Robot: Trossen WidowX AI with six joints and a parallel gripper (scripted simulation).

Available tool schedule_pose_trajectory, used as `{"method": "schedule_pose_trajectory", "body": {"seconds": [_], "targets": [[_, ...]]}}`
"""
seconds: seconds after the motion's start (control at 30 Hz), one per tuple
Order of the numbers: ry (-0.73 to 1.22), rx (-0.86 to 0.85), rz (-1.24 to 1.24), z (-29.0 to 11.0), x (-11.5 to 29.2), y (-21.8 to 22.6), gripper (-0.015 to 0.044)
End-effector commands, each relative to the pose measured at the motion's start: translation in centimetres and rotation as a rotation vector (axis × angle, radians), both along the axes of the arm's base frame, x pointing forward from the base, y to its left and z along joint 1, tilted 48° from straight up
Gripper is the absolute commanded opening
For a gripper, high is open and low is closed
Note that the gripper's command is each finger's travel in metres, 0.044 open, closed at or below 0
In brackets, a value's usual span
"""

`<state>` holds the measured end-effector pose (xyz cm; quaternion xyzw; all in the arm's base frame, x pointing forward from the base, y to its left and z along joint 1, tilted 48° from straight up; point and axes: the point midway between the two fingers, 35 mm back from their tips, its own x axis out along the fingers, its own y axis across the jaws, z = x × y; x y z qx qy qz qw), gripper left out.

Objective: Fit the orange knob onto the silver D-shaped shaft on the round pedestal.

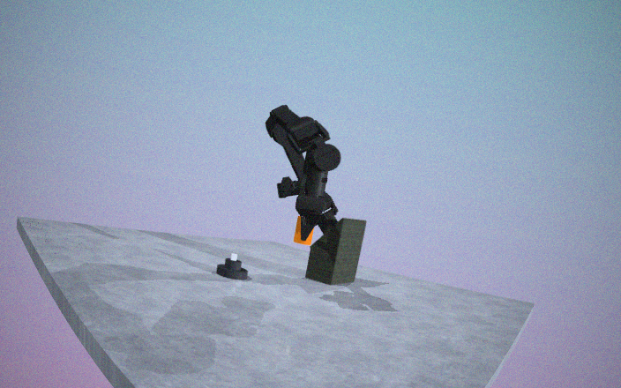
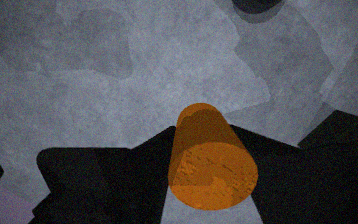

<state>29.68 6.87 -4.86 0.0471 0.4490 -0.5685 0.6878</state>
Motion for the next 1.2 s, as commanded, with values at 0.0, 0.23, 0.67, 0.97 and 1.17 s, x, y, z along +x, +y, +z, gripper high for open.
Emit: {"method": "schedule_pose_trajectory", "body": {"seconds": [0.0,0.23,0.67,0.97,1.17], "targets": [[-0.01,0.005,-0.003,0.5,0.0,0.5,0.0],[-0.007,0.012,0.0,1.2,0.4,-0.6,0.0],[-0.005,0.027,0.004,3.4,1.5,-3.9,0.0],[-0.006,0.031,0.007,4.8,1.9,-6.2,0.0],[-0.008,0.032,0.007,5.8,2.1,-7.9,0.0]]}}
